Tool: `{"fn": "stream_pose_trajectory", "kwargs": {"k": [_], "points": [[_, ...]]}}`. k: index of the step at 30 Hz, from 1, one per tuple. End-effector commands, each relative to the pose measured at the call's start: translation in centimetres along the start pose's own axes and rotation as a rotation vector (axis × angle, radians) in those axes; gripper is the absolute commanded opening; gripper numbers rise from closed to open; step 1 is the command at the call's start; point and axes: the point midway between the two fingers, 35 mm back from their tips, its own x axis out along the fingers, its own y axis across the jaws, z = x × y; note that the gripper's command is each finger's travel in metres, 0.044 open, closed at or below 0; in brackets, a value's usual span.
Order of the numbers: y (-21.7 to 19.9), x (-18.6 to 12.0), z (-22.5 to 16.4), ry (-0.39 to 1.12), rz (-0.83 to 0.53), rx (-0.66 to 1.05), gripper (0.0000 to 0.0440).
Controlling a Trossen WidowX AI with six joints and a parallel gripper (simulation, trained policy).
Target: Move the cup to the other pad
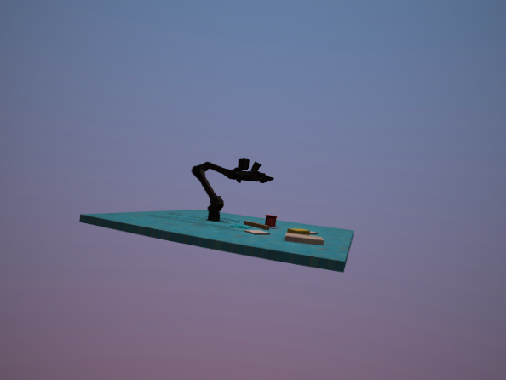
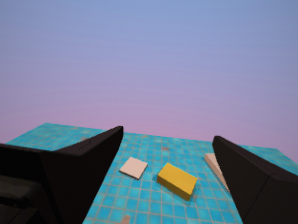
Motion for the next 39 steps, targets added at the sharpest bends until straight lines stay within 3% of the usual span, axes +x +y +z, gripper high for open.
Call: {"fn": "stream_pose_trajectory", "kwargs": {"k": [1,13,15,17,23,39], "points": [[0.1,0.1,0.1,0.001,0.003,0.000,0.0374],[0.9,1.0,0.6,0.070,0.017,0.023,0.0060],[1.0,1.2,0.6,0.092,0.019,0.034,0.0030],[1.2,1.5,0.6,0.112,0.024,0.048,0.0035],[2.0,2.3,0.7,0.173,0.040,0.100,0.0108],[4.3,4.0,0.3,0.367,0.067,0.248,0.0099]]}}
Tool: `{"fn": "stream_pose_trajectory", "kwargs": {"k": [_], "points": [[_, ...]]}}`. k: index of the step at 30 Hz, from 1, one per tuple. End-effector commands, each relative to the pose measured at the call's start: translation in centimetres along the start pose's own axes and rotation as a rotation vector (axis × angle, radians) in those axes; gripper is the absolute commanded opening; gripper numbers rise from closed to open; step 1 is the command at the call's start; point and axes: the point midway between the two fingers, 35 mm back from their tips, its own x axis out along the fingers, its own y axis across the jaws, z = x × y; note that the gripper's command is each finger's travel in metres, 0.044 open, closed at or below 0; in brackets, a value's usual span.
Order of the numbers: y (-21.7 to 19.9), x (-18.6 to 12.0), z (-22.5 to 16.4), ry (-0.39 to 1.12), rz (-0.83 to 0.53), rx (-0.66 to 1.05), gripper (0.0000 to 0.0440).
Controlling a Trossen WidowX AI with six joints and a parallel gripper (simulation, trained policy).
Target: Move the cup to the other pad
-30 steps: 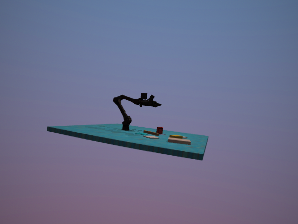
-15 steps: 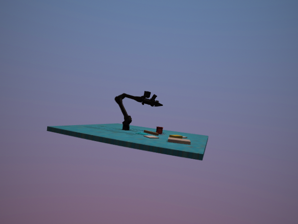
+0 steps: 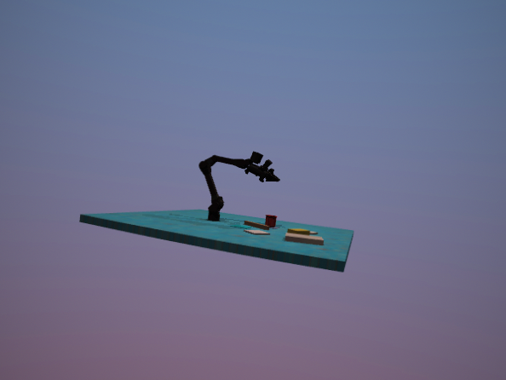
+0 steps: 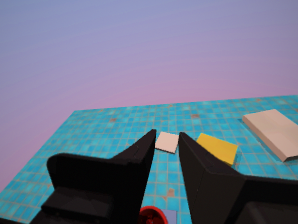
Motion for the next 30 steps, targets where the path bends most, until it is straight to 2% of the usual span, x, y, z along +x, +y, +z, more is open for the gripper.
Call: {"fn": "stream_pose_trajectory", "kwargs": {"k": [1,30], "points": [[0.5,0.4,-0.1,0.047,0.005,0.041,0.0099],[3.7,2.5,-1.9,0.420,-0.079,0.355,0.0127]]}}
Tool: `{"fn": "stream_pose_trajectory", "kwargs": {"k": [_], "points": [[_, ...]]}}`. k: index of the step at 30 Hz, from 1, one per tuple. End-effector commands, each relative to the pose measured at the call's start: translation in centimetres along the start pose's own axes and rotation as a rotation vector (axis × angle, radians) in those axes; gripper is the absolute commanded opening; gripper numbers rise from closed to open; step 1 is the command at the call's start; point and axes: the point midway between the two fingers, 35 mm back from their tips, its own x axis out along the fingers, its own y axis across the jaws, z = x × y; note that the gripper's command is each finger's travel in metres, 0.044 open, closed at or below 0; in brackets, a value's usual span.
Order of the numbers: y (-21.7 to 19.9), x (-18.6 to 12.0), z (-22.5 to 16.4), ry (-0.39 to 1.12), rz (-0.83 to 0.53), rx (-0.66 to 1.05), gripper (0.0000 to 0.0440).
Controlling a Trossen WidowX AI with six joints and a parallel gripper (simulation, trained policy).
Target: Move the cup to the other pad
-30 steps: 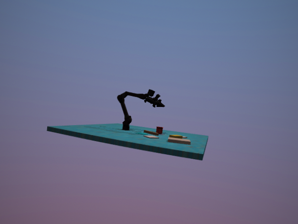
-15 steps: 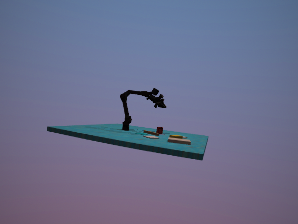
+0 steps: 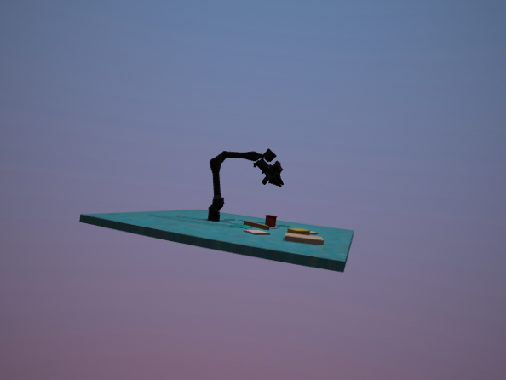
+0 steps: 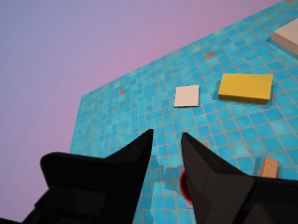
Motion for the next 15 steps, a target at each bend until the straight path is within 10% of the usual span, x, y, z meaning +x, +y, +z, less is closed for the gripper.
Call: {"fn": "stream_pose_trajectory", "kwargs": {"k": [1,15], "points": [[0.3,0.3,-0.4,0.049,-0.018,0.047,0.0127],[0.2,1.6,-2.3,0.213,-0.144,0.187,0.0121]]}}
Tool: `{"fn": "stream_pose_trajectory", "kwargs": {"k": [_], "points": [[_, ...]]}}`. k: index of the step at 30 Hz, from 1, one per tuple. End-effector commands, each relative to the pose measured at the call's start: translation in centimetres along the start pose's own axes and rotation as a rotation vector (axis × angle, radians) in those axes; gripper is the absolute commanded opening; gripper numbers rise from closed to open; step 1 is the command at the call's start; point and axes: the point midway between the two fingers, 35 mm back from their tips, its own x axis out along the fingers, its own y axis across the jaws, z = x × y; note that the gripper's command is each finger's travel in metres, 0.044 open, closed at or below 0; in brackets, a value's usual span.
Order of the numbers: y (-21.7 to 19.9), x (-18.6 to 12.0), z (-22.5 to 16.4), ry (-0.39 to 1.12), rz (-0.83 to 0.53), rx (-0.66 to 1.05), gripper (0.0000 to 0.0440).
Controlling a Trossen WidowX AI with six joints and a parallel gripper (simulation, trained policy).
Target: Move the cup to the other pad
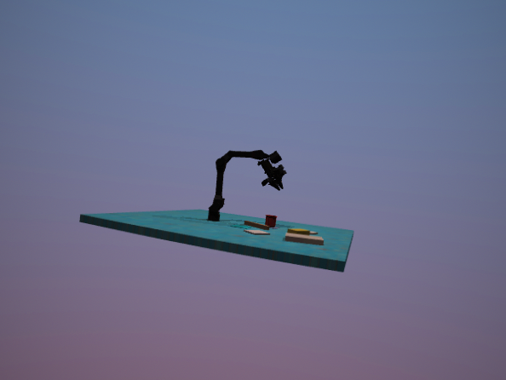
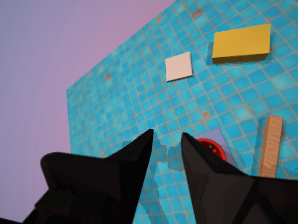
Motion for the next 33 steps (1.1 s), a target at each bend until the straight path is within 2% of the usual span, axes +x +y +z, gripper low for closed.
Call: {"fn": "stream_pose_trajectory", "kwargs": {"k": [1,33], "points": [[-0.2,0.5,-0.5,0.044,-0.038,0.037,0.0120],[-5.8,6.1,-6.0,0.360,-0.478,0.131,0.0169]]}}
